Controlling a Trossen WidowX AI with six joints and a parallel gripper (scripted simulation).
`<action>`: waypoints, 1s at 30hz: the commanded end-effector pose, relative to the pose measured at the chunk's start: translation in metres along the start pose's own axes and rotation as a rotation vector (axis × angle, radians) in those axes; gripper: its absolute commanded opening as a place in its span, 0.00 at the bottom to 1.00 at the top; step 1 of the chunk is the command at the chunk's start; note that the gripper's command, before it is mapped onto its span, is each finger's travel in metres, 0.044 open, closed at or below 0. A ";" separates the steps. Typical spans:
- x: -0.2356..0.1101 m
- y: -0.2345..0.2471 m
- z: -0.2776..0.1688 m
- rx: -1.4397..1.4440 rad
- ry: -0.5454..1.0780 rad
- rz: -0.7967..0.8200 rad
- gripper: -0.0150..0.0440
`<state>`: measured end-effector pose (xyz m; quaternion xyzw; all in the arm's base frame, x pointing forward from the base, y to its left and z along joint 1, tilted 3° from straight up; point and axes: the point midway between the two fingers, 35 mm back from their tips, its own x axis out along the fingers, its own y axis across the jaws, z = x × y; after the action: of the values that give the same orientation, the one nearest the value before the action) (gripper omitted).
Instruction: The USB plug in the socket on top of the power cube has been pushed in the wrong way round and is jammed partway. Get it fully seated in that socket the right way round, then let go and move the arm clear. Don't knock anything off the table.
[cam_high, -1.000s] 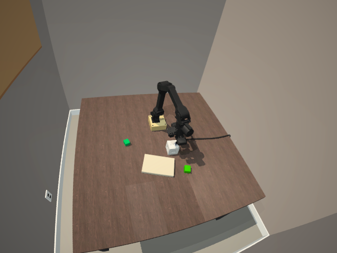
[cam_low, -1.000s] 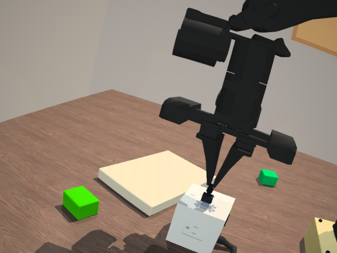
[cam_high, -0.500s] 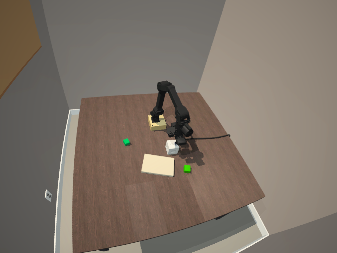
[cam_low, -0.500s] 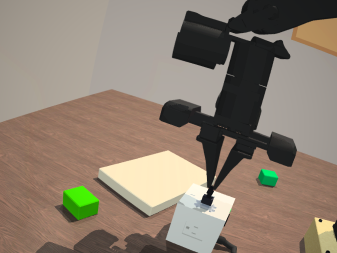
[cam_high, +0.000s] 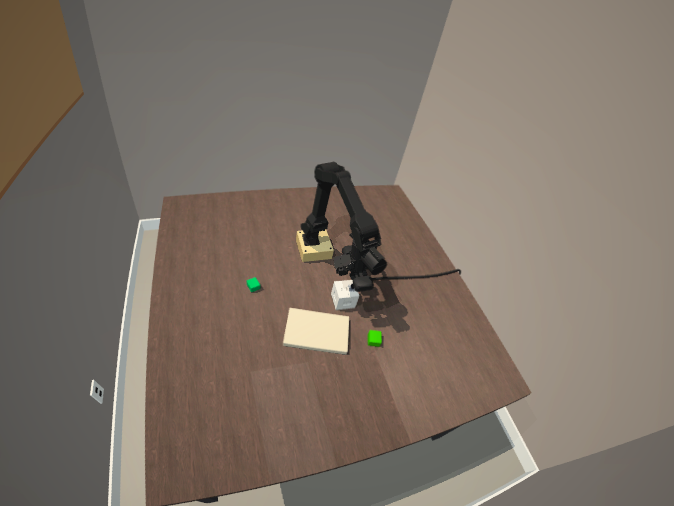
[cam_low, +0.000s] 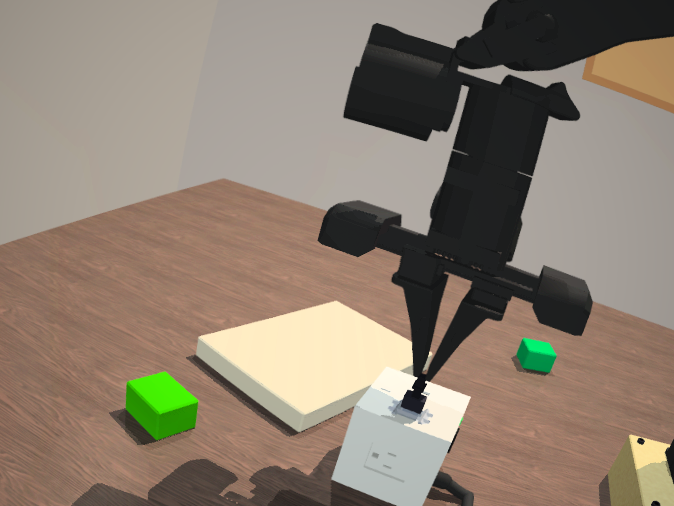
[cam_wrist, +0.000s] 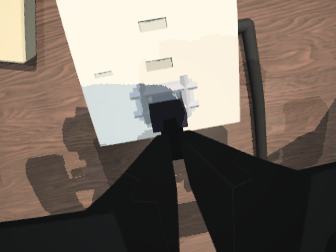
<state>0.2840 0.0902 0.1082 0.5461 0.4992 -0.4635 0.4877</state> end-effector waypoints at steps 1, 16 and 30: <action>0.001 0.000 0.000 -0.003 0.000 -0.001 0.25; 0.003 0.000 0.000 -0.003 0.000 -0.001 0.25; 0.005 0.000 0.001 -0.003 0.000 -0.001 0.25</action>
<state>0.2845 0.0903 0.1059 0.5469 0.4986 -0.4627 0.4880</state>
